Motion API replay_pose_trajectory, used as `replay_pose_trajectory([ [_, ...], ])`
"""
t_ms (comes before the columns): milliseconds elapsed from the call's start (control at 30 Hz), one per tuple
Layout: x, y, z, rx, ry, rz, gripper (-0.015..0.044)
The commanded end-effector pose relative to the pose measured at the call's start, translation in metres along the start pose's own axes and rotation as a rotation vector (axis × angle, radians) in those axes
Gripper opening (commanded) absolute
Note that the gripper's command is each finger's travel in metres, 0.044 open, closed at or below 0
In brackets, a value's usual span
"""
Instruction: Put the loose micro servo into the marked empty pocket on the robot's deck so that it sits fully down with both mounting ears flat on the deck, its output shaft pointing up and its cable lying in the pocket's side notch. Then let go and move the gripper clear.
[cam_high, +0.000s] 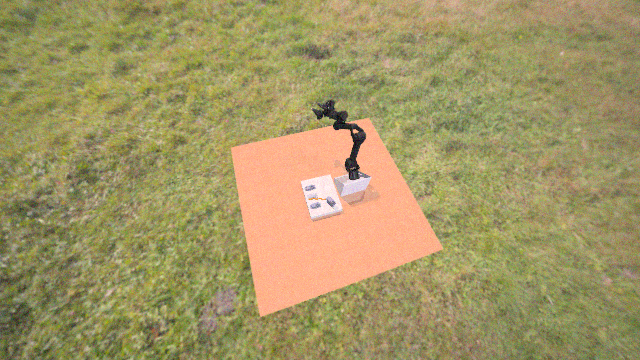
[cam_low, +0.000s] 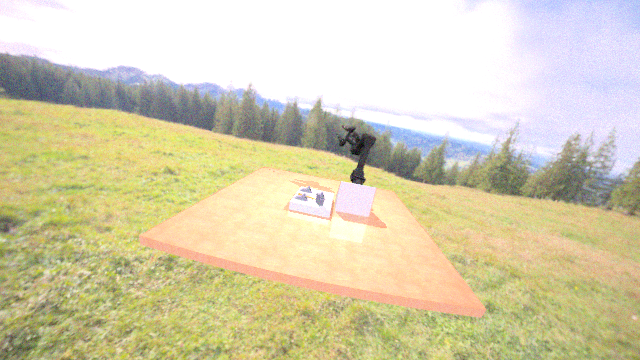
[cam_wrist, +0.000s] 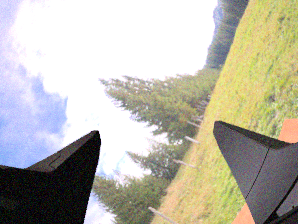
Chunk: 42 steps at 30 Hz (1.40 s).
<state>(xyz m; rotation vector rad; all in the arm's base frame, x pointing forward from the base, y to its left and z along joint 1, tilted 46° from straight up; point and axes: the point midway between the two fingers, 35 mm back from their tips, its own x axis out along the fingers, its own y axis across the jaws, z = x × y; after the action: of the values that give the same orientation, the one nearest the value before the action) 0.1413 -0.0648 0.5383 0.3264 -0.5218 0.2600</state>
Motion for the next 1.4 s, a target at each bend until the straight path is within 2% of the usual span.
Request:
replay_pose_trajectory([
  [0,0.0,0.0,0.0,0.002,-0.001,0.0,0.0426],
  [33,0.0,-0.001,0.0,0.006,-0.002,0.001,0.044],
  [733,0.02,-0.058,0.003,0.428,-0.13,0.033,0.044],
  [1367,0.054,-0.132,-0.043,0.862,-0.171,-0.075,0.044],
])
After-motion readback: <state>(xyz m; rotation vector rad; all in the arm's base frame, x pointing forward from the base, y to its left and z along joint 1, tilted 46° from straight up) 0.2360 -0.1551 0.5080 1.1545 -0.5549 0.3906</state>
